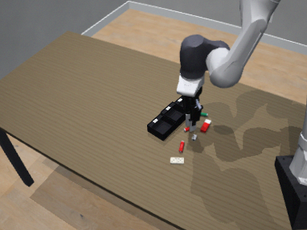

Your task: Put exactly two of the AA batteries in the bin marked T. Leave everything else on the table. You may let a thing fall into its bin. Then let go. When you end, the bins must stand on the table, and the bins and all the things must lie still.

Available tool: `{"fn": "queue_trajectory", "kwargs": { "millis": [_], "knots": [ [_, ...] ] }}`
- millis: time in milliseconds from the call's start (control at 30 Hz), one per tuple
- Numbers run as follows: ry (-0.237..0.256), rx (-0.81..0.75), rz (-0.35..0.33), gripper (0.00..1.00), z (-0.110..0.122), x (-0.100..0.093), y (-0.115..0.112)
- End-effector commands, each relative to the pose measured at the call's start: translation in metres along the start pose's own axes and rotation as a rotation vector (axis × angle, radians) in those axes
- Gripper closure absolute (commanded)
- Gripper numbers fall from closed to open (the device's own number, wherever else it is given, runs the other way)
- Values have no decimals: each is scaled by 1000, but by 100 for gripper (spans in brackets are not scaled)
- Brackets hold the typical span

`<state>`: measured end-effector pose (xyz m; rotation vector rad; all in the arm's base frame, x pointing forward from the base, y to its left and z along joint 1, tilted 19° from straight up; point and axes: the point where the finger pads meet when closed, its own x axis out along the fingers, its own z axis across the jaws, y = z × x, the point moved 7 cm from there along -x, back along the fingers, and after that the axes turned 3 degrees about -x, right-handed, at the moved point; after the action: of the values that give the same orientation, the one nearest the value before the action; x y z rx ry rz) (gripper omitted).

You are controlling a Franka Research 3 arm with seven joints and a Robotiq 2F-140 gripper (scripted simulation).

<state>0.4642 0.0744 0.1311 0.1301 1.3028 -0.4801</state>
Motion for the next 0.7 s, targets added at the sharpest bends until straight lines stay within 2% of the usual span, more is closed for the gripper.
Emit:
{"fn": "queue_trajectory", "kwargs": {
  "millis": [0, 367, 667],
  "knots": [
    [-16, 15, 23, 83, 5, 1, 6],
    [-16, 15, 23, 83, 5, 13, 5],
    [-16, 15, 23, 83, 4, 13, 4]
  ]
}}
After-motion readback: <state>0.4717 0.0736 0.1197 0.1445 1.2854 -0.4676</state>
